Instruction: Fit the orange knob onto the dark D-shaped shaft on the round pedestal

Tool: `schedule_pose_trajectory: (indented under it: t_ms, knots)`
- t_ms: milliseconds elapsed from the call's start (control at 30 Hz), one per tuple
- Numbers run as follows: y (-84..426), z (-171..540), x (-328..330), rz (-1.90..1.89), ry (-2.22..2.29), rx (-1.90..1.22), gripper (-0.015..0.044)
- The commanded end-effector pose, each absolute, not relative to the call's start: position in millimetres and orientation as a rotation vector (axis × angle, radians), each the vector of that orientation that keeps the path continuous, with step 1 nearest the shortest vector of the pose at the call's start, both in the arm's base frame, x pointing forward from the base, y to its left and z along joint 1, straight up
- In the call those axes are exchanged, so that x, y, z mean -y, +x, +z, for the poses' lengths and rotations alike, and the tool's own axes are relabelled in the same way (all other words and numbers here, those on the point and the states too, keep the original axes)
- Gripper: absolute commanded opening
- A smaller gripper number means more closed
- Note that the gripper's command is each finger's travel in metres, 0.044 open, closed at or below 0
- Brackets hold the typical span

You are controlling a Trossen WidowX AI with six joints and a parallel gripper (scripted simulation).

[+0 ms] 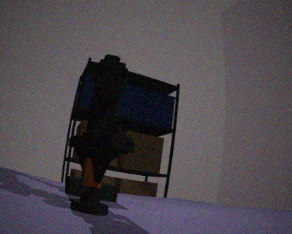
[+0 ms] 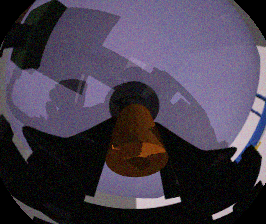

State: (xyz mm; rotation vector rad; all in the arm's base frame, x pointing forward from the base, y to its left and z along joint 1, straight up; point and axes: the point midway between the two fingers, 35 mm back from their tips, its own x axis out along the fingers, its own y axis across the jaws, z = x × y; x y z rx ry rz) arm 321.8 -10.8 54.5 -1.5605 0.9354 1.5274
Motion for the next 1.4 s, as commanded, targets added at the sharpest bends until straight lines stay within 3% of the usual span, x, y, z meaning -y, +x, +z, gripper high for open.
schedule_pose_trajectory:
  t_ms: [0, 1367]
  knots:
    - [323.4, 54.8, 10.9, 1.526, -1.568, -0.932, 0.0]
    - [320.6, 56.2, 11.3, 1.668, -1.713, -0.793, 0.0]
